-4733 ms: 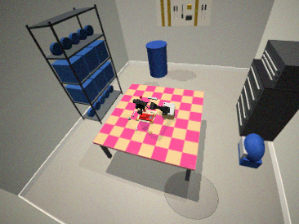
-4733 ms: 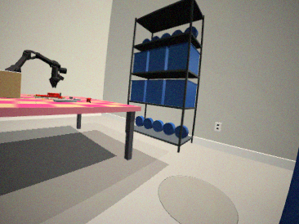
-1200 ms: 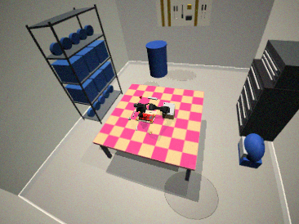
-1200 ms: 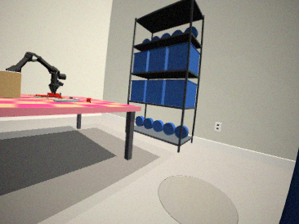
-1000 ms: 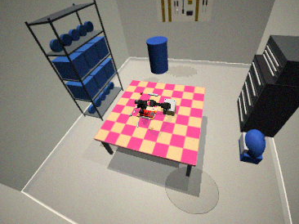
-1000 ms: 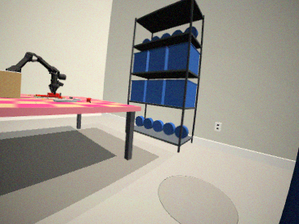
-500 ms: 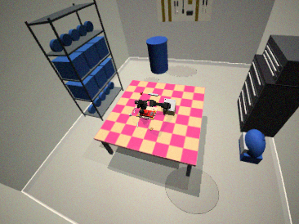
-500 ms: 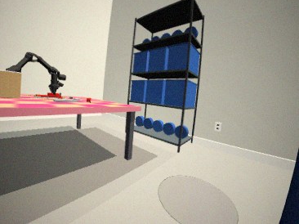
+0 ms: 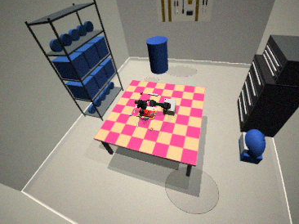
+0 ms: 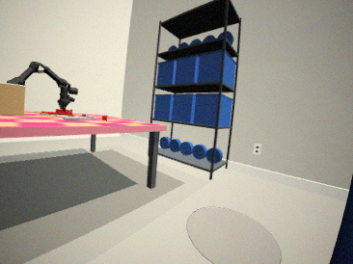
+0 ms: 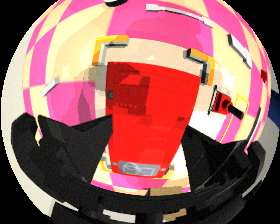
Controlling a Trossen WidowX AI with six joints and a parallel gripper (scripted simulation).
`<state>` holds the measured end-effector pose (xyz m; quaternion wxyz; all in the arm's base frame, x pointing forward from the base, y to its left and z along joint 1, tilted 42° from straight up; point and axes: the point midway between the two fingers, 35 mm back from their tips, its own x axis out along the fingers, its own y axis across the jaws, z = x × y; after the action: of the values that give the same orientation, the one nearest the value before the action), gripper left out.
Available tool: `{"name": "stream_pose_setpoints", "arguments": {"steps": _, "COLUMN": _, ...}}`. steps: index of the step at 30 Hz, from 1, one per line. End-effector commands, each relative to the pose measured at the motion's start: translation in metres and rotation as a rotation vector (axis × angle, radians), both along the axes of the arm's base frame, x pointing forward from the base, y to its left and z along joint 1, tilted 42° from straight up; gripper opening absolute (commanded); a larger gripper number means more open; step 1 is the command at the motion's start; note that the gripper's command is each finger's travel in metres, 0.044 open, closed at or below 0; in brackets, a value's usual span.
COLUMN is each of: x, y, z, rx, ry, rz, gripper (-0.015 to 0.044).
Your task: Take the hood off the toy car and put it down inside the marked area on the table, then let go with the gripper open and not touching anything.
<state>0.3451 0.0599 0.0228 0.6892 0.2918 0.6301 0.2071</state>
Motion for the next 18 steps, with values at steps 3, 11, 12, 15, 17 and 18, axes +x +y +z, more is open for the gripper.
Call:
{"name": "stream_pose_setpoints", "arguments": {"steps": 3, "x": 0.0008, "y": -0.0037, "z": 0.0048, "rx": 0.0, "ry": -0.008, "rz": 0.0, "gripper": 0.0}}
{"name": "stream_pose_setpoints", "arguments": {"steps": 11, "x": 0.0002, "y": -0.0072, "z": 0.0086, "rx": -0.001, "ry": -0.008, "rz": 0.0, "gripper": 0.0}}
{"name": "stream_pose_setpoints", "arguments": {"steps": 12, "x": 0.0002, "y": -0.0077, "z": 0.0091, "rx": -0.001, "ry": -0.008, "rz": 0.0, "gripper": 0.0}}
{"name": "stream_pose_setpoints", "arguments": {"steps": 15, "x": -0.0001, "y": -0.009, "z": 0.0106, "rx": -0.001, "ry": -0.008, "rz": 0.0, "gripper": 0.0}}
{"name": "stream_pose_setpoints", "arguments": {"steps": 17, "x": -0.0002, "y": -0.0099, "z": 0.0116, "rx": -0.001, "ry": -0.008, "rz": 0.0, "gripper": 0.0}}
{"name": "stream_pose_setpoints", "arguments": {"steps": 18, "x": -0.0003, "y": -0.0104, "z": 0.0121, "rx": -0.001, "ry": -0.008, "rz": 0.0, "gripper": 0.0}}
